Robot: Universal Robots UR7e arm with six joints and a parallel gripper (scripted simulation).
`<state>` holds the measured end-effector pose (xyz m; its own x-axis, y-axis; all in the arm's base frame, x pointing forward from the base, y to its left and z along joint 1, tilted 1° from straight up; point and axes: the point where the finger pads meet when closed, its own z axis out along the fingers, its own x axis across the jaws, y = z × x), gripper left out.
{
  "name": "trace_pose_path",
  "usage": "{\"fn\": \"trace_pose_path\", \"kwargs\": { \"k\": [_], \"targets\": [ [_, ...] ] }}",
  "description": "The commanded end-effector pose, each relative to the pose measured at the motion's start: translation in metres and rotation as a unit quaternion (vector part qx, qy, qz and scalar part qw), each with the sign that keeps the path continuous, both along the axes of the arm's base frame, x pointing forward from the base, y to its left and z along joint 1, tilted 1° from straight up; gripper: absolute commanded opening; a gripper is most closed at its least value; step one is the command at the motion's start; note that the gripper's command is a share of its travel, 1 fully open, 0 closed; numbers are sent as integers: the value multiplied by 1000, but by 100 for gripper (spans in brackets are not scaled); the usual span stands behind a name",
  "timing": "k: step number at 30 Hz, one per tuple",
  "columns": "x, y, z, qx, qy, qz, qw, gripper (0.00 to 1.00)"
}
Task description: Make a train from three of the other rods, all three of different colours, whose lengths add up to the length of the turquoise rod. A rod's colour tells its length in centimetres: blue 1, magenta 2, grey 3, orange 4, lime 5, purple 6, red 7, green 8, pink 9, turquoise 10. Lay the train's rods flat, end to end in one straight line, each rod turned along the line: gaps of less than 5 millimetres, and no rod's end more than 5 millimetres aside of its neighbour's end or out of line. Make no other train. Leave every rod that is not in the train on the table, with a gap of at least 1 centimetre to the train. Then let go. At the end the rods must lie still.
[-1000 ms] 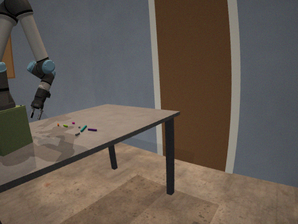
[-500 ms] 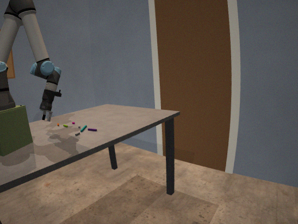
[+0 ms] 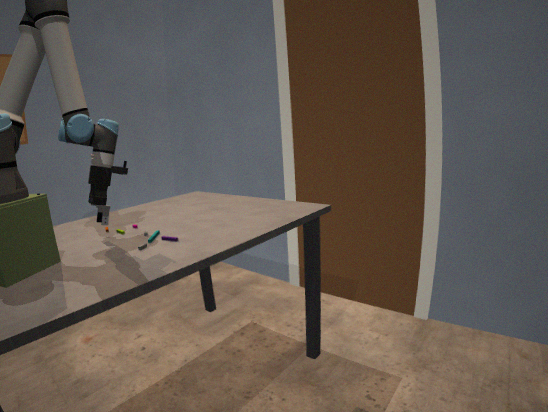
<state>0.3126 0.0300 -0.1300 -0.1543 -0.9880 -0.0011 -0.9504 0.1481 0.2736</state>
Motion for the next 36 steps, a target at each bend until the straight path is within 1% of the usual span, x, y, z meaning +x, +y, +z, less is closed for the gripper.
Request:
{"fn": "trace_pose_path", "kwargs": {
  "k": [1,7,12,14,17,21,24,27,36],
  "targets": [
    [9,-26,0,-17,-28,-77,996,100],
    [17,-57,2,-37,-59,-168,983,100],
    [20,-84,6,-52,-84,-242,965,100],
    [20,-84,6,-52,-84,-242,965,100],
    [21,-100,8,-61,-99,-285,952,100],
    [21,-115,11,-69,-112,-325,937,100],
    [21,-122,12,-72,-118,-344,929,100],
    [20,-126,13,-74,-122,-354,924,100],
    [20,-128,14,-75,-124,-359,922,100]
  ]
}}
